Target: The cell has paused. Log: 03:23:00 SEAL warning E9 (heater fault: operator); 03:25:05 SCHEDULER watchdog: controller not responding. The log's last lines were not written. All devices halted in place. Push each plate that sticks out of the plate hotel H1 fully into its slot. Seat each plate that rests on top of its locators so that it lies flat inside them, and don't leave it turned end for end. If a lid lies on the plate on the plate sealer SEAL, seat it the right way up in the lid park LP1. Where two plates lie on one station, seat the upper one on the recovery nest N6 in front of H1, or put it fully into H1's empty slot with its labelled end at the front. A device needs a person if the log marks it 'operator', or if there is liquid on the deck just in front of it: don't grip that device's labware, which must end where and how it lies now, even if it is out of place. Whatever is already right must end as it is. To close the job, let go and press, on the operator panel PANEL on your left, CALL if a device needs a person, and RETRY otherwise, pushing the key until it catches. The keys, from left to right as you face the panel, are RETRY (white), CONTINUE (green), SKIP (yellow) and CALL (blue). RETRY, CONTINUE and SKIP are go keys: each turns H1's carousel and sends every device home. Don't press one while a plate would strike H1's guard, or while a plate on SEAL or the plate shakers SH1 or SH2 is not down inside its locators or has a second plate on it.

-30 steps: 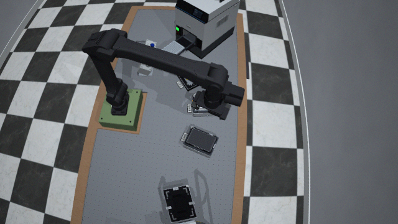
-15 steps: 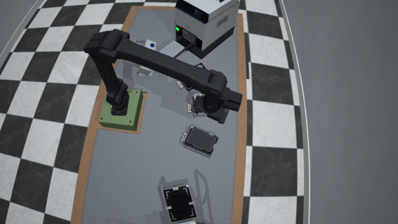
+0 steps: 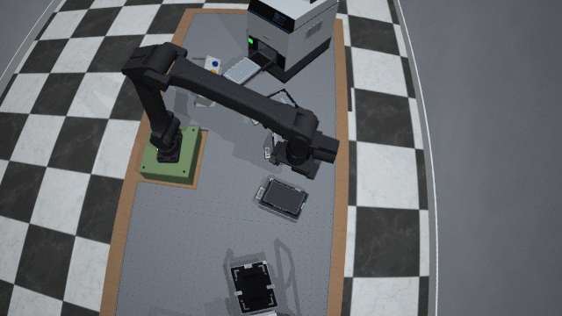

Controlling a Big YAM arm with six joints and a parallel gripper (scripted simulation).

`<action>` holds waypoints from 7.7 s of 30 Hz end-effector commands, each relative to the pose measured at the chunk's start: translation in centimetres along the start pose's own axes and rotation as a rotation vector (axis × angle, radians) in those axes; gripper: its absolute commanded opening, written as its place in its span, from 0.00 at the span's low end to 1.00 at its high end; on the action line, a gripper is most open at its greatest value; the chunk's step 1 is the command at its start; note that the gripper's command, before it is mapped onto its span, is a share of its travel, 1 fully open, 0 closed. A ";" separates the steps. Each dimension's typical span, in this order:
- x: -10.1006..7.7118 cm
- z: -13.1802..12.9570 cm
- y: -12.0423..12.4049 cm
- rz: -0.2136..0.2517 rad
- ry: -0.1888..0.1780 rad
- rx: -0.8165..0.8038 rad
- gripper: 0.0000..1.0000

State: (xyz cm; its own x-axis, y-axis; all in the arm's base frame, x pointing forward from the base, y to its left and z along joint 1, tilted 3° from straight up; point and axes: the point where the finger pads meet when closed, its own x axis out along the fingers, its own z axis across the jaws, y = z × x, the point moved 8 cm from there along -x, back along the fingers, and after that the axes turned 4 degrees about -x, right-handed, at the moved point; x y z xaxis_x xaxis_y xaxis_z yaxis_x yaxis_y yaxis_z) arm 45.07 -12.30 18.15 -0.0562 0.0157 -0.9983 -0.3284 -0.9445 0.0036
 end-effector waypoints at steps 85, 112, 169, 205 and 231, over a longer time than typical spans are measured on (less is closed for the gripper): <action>-3.6 -1.4 0.0 -0.008 0.073 -0.004 1.00; -8.6 -1.0 -0.9 -0.009 0.067 0.032 1.00; -6.8 4.8 -15.0 -0.016 0.014 0.978 1.00; -7.2 6.0 -19.5 -0.023 0.025 0.599 1.00; -7.2 6.0 -19.5 -0.015 0.030 0.039 1.00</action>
State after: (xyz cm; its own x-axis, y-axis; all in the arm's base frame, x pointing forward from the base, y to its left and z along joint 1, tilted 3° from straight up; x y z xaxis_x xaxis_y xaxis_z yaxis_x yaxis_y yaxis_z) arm 45.83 8.15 24.32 -0.0392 0.0148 -0.9991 -0.4622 -0.8867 0.0050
